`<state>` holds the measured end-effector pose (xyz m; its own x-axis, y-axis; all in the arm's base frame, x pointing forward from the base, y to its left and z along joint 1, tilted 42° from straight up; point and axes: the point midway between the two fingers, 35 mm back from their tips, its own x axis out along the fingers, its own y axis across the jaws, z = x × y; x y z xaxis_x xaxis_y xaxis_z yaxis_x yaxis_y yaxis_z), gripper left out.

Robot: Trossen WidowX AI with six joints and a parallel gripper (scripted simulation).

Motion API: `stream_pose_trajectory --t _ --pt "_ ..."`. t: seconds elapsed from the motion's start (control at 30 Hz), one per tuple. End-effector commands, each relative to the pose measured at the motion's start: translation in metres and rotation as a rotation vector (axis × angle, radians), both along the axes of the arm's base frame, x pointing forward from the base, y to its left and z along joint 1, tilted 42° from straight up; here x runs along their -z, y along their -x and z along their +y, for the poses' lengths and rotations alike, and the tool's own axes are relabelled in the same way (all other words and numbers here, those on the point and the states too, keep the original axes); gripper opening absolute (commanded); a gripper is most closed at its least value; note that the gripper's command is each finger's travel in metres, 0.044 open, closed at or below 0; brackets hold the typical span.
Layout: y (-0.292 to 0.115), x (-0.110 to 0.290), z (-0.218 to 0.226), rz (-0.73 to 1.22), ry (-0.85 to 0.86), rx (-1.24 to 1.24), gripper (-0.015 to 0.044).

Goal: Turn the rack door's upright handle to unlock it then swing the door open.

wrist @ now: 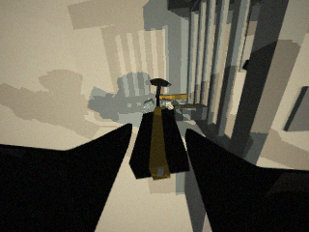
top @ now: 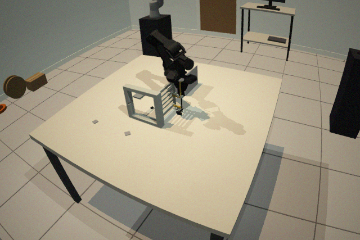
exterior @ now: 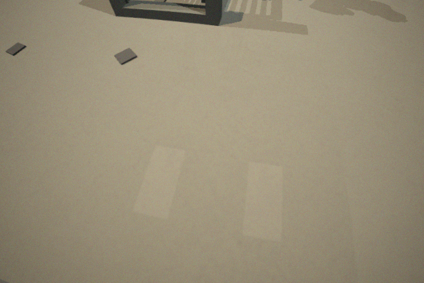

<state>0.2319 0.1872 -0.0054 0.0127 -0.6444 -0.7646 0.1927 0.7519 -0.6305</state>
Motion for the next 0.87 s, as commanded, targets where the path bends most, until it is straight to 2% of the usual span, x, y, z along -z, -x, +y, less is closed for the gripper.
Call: stream_pose_trajectory --t 0.0,0.83 --pt "-0.001 -0.002 0.002 -0.006 -0.001 0.002 0.0281" --pt "-0.001 -0.027 0.024 -0.009 -0.012 -0.012 0.0281"
